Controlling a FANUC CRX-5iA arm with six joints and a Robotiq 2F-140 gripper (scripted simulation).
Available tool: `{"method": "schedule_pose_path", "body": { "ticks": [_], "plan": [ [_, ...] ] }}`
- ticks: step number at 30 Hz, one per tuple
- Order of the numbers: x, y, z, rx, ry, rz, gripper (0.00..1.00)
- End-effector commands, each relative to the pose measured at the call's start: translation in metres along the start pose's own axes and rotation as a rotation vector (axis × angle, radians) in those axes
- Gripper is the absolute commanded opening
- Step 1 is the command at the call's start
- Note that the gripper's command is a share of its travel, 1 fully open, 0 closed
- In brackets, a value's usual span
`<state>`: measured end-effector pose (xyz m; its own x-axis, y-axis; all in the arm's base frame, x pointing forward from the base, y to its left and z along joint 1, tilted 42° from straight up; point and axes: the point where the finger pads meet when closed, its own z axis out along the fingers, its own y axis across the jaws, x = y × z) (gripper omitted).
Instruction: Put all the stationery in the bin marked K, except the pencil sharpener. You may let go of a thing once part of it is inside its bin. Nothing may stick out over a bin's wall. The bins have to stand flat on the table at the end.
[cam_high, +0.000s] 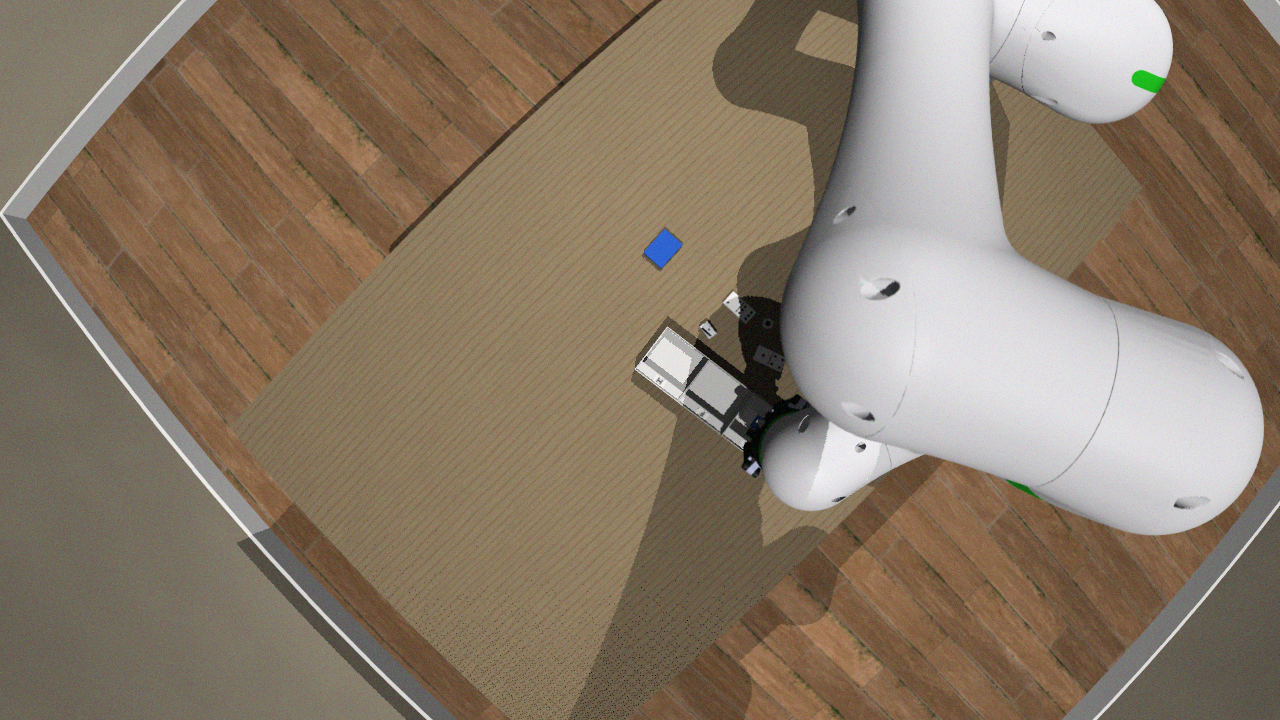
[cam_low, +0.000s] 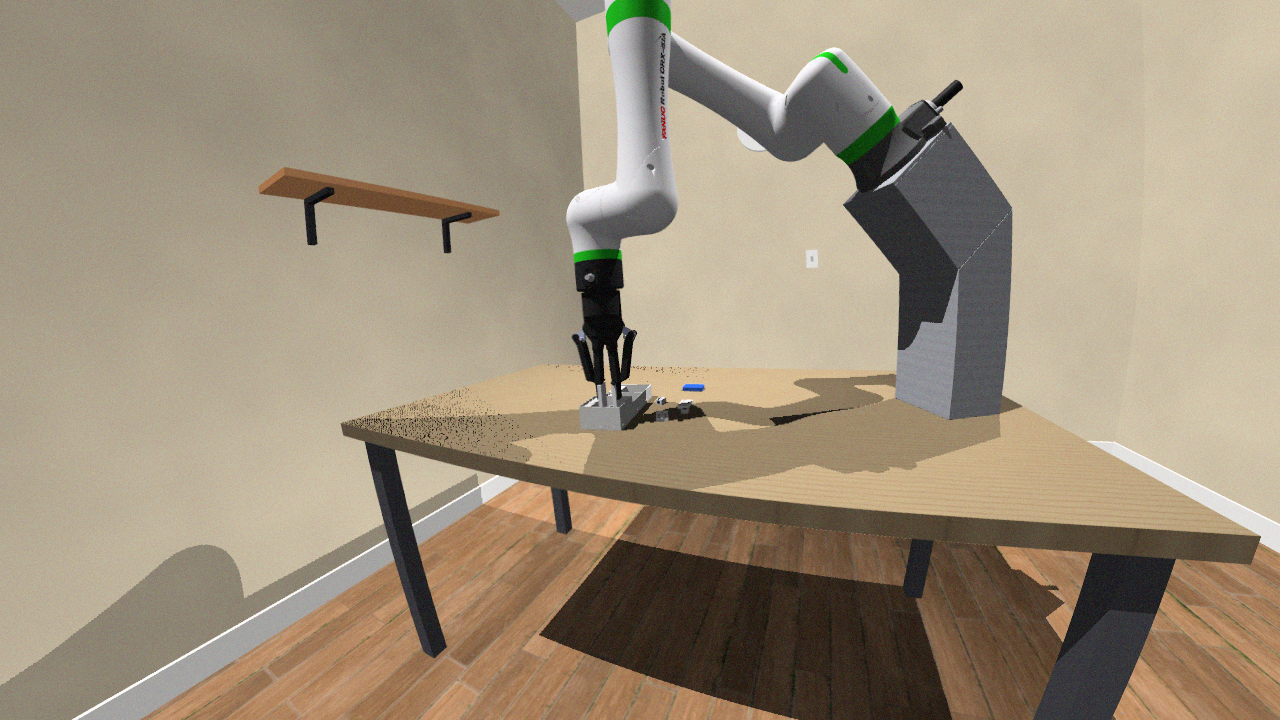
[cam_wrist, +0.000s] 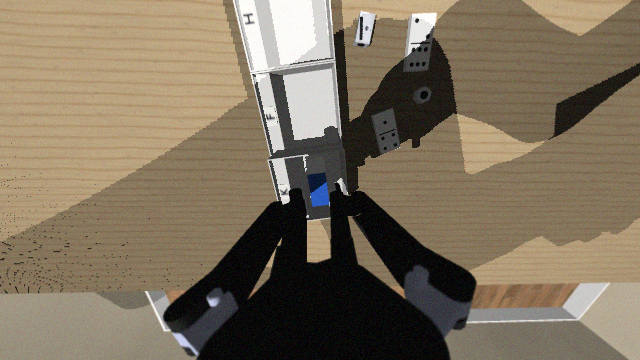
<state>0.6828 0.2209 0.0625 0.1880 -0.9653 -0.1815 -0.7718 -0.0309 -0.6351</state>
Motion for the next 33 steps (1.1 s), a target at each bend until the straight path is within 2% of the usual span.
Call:
{"method": "schedule_pose_path", "body": {
  "ticks": [1, 18, 33],
  "plan": [
    [0.000, 0.000, 0.000, 0.017, 0.007, 0.000, 0.18],
    [0.000, 0.000, 0.000, 0.017, 0.007, 0.000, 0.18],
    [0.000, 0.001, -0.017, 0.017, 0.007, 0.000, 0.18]
  ]
}}
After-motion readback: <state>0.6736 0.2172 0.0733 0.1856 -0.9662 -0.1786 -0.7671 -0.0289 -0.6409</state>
